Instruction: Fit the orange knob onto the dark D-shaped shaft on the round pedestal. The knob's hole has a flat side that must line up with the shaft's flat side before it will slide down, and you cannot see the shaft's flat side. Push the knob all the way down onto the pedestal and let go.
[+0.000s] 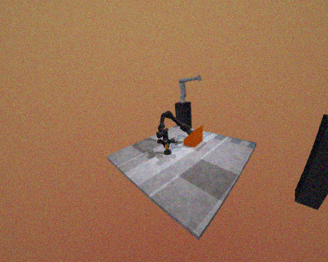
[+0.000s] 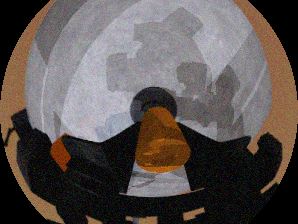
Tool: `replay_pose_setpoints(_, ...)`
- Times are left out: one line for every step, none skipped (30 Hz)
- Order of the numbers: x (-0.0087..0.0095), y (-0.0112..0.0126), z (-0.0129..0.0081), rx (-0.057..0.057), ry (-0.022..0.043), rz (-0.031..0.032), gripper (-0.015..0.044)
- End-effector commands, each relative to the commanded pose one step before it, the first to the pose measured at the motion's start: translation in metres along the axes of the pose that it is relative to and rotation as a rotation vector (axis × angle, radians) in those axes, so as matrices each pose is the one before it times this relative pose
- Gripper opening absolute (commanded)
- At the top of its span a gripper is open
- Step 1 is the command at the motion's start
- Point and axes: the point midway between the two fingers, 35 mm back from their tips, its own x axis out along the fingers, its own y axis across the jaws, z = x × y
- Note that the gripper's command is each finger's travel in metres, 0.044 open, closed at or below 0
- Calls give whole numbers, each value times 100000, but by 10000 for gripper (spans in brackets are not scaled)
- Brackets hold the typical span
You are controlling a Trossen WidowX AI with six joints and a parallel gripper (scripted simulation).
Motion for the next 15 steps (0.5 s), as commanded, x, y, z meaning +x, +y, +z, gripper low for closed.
replay_pose_setpoints(-289,-25,-23,-343,51,-308,0)
replay_pose_setpoints(-51,28,-18,-1,0,3,0)
replay_pose_setpoints(-40,48,-35,-3,1,4,0)
replay_pose_setpoints(-3,7,-4,-873,0,1,0)
replay_pose_setpoints(-4,11,-6,-1660,0,1,0)
replay_pose_setpoints(-2,16,-9,-2811,1,1,0)
replay_pose_setpoints(3,24,-11,-3211,1,1,0)
replay_pose_setpoints(15,38,-16,-3855,1,2,0)
replay_pose_setpoints(37,58,-21,-4373,2,2,0)
replay_pose_setpoints(63,74,-24,-3113,3,2,0)
replay_pose_setpoints(53,63,-21,-787,3,1,0)
replay_pose_setpoints(44,55,-17,-188,2,1,0)
replay_pose_setpoints(40,51,-14,-59,2,1,0)
replay_pose_setpoints(37,56,-17,-23,2,1,0)
replay_pose_setpoints(32,64,-24,-10,2,2,0)
